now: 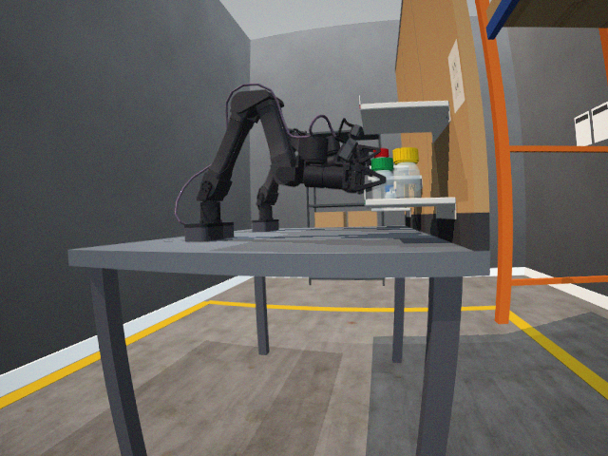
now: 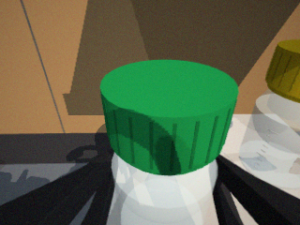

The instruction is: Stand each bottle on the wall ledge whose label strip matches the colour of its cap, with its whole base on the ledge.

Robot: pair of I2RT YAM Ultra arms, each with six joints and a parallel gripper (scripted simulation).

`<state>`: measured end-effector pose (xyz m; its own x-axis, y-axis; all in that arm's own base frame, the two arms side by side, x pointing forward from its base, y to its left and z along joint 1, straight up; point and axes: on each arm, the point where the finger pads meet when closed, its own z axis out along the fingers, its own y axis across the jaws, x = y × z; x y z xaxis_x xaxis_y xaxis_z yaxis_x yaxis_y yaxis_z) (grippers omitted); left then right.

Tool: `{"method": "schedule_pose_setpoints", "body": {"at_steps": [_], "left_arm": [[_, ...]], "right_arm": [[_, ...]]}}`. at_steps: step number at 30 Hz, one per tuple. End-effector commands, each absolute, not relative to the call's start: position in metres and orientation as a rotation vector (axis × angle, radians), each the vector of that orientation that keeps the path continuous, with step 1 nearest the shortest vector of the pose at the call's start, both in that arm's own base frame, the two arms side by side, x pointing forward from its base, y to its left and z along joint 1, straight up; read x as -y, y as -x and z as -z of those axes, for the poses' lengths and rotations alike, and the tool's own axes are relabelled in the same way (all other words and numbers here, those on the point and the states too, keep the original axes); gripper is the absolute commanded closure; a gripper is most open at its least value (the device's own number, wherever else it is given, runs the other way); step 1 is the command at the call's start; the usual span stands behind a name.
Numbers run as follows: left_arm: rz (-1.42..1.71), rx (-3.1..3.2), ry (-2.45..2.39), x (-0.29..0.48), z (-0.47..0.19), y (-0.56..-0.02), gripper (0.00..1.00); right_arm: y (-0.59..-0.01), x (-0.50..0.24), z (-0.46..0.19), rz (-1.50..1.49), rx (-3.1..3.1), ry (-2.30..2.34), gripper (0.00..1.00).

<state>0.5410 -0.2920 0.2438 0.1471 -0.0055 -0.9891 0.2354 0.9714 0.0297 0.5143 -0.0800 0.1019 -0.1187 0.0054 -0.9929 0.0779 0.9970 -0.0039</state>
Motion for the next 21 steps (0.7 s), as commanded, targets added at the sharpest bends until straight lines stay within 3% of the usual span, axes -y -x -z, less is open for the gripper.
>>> {"method": "schedule_pose_setpoints", "body": {"at_steps": [1, 2, 5, 6, 21], "left_arm": [[0.199, -1.350, -0.172, 0.295, -0.267, -0.536, 0.51], [0.199, -1.350, -0.172, 0.295, -0.267, -0.536, 0.51], [0.199, -1.350, -0.172, 0.295, -0.267, -0.536, 0.17], [0.199, -1.350, -0.172, 0.295, -0.267, -0.536, 0.11], [0.198, -1.334, -0.173, 0.289, -0.271, -0.511, 0.11]], "right_arm": [[-0.516, 0.081, -0.123, 0.067, -1.626, -0.056, 0.37], [-0.516, 0.081, -0.123, 0.067, -1.626, -0.056, 0.28], [-0.509, 0.082, -0.129, 0.072, -1.611, -0.065, 0.28], [-0.507, 0.082, -0.130, 0.076, -1.609, -0.068, 0.28], [-0.478, 0.083, -0.133, 0.081, -1.608, -0.048, 0.28]]}}
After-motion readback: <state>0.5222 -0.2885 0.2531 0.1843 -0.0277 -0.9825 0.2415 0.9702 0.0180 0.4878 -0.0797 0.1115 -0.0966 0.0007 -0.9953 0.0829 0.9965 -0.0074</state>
